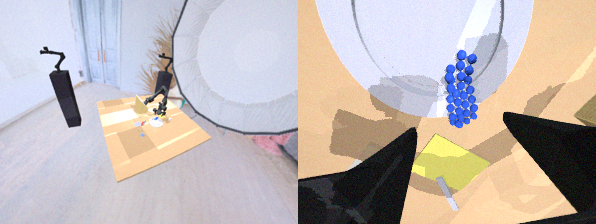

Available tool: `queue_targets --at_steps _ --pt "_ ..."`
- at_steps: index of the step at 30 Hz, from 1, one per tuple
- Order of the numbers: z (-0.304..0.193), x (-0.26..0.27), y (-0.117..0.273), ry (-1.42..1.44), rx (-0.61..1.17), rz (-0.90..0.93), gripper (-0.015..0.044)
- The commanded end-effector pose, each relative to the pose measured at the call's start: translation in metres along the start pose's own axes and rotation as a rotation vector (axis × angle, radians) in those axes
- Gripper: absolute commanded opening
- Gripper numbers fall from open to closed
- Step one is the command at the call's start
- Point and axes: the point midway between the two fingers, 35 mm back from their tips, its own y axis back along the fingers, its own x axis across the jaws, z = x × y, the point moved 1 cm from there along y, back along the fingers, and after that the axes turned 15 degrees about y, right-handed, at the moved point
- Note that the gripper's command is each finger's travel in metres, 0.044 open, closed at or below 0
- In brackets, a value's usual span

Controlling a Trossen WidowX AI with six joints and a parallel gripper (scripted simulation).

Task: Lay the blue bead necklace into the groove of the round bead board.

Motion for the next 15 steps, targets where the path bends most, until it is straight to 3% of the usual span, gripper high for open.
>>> queue_targets --at_steps 1,6,15 --pt "-0.001 0.0 0.0 0.003 0.003 0.003 0.044" --pt "0.004 -0.015 0.005 0.08 0.003 0.002 0.031" --pt "0.005 -0.013 -0.002 0.081 -0.004 0.003 0.031"
